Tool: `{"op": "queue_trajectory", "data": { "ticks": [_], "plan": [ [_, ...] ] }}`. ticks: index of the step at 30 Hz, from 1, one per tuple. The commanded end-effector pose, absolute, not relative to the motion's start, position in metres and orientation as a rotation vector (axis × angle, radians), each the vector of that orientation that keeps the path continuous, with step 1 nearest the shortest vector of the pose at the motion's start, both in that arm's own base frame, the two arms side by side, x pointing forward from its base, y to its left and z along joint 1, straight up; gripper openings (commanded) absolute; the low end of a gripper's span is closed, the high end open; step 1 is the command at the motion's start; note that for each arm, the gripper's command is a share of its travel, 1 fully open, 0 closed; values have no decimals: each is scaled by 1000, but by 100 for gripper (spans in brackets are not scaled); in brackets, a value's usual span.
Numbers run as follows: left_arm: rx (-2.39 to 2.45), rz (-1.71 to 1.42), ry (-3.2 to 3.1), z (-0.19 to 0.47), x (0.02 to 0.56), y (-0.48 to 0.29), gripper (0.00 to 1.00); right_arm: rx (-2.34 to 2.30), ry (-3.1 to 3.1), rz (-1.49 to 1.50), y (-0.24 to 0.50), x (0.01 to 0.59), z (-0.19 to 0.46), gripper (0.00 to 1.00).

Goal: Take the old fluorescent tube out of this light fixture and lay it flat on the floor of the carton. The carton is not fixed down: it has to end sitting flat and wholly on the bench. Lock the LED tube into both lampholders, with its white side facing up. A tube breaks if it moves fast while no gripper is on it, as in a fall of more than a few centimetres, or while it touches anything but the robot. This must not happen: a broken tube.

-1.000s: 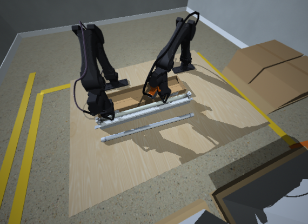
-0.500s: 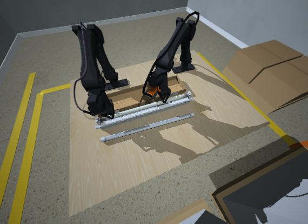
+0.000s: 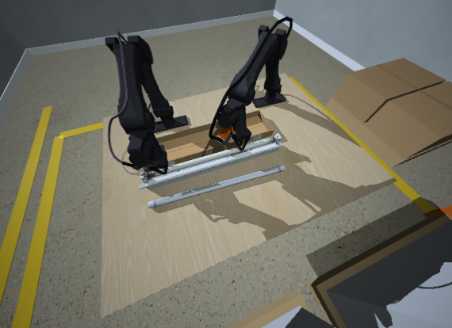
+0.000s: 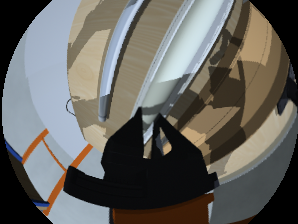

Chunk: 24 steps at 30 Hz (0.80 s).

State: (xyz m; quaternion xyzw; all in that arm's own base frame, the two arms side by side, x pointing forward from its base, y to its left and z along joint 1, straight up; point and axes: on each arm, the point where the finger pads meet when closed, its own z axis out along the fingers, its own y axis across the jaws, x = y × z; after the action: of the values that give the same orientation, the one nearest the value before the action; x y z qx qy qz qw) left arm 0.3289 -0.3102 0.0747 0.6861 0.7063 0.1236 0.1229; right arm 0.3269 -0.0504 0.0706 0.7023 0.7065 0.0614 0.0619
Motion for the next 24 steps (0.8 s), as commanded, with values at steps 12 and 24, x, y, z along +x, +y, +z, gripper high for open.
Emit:
{"op": "queue_trajectory", "data": {
  "ticks": [12, 24],
  "plan": [
    [1967, 368, 2033, 87, 329, -312, 11, 2133, 2112, 180, -53, 323, 72, 11],
    [1950, 375, 2017, 91, 330, -316, 11, 2110, 2119, 217, -46, 325, 73, 11]
  ]
}}
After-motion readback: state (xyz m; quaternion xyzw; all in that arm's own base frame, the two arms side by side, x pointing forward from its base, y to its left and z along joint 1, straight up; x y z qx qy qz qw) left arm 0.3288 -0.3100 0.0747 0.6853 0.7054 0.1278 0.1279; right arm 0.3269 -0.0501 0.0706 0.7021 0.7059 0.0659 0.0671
